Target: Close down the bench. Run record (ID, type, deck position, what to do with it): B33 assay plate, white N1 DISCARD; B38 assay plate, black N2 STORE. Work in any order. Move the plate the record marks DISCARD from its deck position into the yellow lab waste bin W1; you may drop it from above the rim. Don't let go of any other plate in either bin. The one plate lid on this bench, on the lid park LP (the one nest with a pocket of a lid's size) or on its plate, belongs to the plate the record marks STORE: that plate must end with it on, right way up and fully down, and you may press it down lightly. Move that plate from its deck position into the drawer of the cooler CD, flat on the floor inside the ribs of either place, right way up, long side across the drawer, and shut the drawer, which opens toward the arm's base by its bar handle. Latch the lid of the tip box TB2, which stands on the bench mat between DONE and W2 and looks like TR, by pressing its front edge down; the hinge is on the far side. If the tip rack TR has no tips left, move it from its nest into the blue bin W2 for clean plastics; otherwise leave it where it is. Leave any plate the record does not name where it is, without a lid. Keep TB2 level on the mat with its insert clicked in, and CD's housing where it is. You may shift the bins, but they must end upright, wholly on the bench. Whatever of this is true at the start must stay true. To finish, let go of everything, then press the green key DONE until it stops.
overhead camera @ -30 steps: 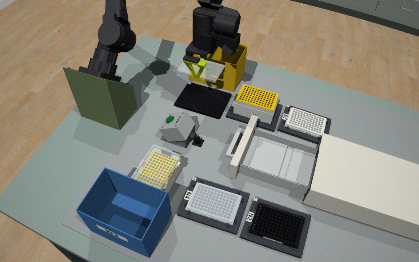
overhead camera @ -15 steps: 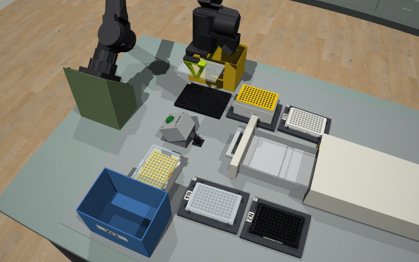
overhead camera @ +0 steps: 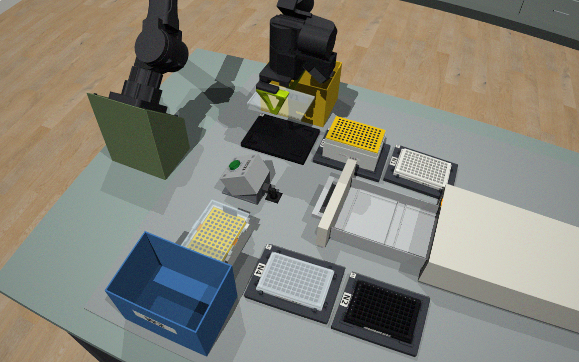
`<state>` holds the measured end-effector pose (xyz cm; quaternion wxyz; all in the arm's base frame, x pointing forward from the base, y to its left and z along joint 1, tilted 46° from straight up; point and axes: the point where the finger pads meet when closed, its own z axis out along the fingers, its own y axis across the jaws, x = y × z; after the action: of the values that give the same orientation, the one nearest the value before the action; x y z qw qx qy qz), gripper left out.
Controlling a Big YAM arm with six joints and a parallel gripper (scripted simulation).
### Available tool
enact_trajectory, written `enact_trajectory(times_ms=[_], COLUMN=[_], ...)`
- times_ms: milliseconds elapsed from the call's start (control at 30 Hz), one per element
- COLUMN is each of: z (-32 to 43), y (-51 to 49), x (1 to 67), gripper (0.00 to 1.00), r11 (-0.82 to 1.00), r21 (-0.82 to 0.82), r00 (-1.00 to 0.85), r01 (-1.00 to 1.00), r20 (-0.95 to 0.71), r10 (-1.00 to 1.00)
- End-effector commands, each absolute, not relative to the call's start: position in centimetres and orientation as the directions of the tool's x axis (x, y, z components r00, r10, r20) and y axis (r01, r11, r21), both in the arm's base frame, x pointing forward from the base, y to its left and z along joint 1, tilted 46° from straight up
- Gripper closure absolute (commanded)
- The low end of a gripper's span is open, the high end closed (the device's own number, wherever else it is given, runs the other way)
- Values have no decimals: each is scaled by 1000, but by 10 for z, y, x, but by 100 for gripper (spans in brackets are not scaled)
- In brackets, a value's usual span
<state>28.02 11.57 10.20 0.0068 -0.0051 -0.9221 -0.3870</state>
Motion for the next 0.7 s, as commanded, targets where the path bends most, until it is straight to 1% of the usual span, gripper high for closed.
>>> enact_trajectory(times_ms=[0, 667], z=[115, 89], y=[106, 79], x=[311, 345], gripper=[100, 100], r11=[701, 705], r21=[713, 709], r00=[-998, -998], r01=[-33, -32], r20=[-57, -58], r10=[11, 13])
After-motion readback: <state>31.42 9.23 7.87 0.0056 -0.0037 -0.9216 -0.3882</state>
